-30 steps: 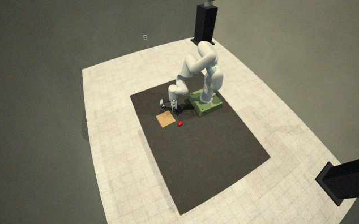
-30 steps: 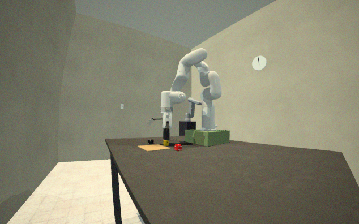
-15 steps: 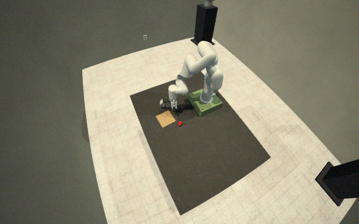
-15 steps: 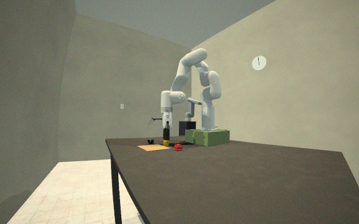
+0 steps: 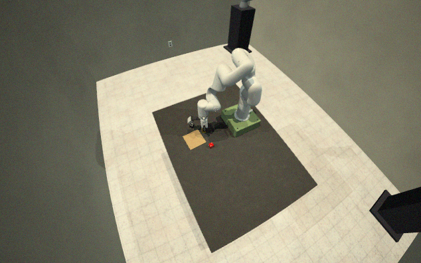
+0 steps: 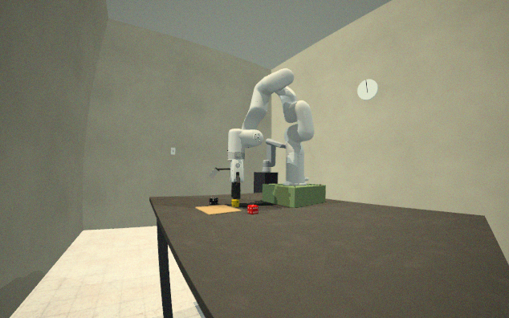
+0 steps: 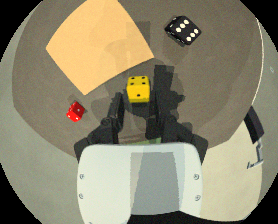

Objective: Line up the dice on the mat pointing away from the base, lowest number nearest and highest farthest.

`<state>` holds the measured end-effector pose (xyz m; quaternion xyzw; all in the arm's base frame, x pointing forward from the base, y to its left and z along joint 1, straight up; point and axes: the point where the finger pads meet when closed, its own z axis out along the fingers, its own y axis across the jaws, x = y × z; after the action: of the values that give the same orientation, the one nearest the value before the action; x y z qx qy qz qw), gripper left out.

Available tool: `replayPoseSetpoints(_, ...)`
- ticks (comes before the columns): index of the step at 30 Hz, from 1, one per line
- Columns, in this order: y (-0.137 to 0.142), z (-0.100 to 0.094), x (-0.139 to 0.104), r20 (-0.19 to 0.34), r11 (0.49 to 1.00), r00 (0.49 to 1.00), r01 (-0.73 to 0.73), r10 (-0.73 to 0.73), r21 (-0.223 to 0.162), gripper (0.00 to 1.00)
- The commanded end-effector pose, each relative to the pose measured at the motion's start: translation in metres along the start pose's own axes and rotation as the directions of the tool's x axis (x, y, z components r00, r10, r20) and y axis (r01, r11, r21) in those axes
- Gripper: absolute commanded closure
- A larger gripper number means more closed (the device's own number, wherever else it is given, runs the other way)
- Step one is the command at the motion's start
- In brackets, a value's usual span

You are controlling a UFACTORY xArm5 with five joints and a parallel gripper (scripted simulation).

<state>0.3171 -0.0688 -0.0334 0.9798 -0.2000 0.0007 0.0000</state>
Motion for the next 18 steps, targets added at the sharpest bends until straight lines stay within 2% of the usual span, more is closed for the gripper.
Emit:
replayPoseSetpoints(1, 0.000, 0.001, 0.001, -0.002, 1.000, 1.000, 0.000, 0.000, 0.000, 0.53)
replayPoseSetpoints(7, 0.000, 0.006, 0.001, -0.002, 1.000, 1.000, 0.000, 0.000, 0.000, 0.53)
replayPoseSetpoints(18, 0.000, 0.028, 0.001, -0.002, 1.000, 1.000, 0.000, 0.000, 0.000, 0.53)
